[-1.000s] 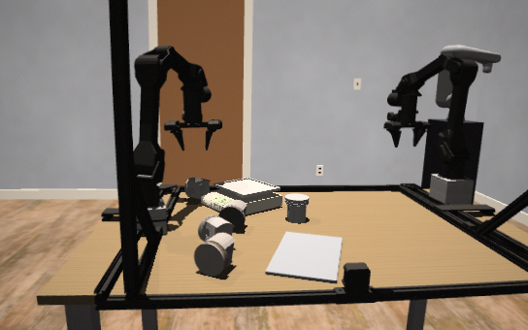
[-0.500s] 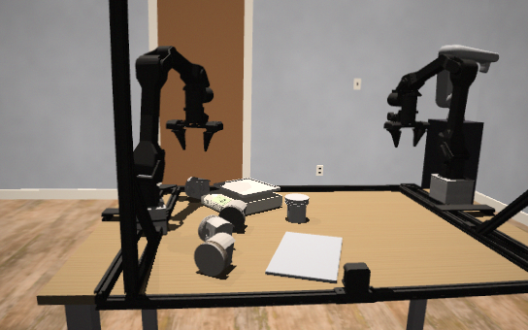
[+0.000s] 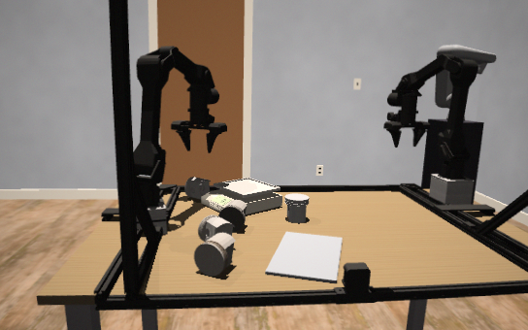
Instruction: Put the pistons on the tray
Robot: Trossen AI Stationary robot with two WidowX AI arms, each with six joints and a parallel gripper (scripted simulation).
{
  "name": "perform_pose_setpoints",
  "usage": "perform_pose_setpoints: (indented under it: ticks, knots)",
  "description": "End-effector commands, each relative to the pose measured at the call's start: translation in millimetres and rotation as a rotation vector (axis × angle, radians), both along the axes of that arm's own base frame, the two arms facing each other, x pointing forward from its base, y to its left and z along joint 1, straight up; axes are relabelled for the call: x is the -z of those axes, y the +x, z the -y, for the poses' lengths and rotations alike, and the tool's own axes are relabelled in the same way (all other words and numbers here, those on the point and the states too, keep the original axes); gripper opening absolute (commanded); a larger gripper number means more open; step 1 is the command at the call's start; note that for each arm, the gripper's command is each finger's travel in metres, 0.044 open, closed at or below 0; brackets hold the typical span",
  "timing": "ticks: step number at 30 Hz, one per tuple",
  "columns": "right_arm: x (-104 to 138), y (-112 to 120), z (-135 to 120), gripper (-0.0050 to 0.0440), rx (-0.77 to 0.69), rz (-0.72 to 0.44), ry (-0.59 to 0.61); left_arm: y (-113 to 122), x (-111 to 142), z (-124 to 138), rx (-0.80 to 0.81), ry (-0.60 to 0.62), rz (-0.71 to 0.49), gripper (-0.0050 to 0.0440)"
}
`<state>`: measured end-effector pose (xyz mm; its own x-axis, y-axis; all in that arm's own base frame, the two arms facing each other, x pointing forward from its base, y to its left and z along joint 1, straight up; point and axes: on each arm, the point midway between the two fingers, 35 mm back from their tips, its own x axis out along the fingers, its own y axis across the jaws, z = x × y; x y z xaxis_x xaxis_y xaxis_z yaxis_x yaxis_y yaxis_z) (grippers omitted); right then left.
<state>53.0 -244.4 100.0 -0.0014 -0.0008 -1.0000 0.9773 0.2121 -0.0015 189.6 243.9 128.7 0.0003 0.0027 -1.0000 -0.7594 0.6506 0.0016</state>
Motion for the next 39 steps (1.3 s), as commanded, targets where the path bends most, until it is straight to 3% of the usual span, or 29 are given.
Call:
perform_pose_setpoints:
  ticks: [1,25,32,39]
  knots:
    - [0.0,0.2,-0.1,0.044,-0.001,0.001,0.001,11.4,0.6,14.3,0.071,0.0,-0.003,0.0378]
    - [0.0,0.2,-0.1,0.044,-0.001,0.001,0.001,68.2,1.6,107.8,0.457,-0.003,-0.006,0.0378]
    - [0.0,0.2,-0.1,0.044,-0.001,0.001,0.001,75.7,1.9,126.8,0.456,-0.003,-0.006,0.0378]
    - [0.0,0.2,-0.1,0.044,-0.001,0.001,0.001,95.0,8.5,155.3,0.643,-0.004,-0.006,0.0378]
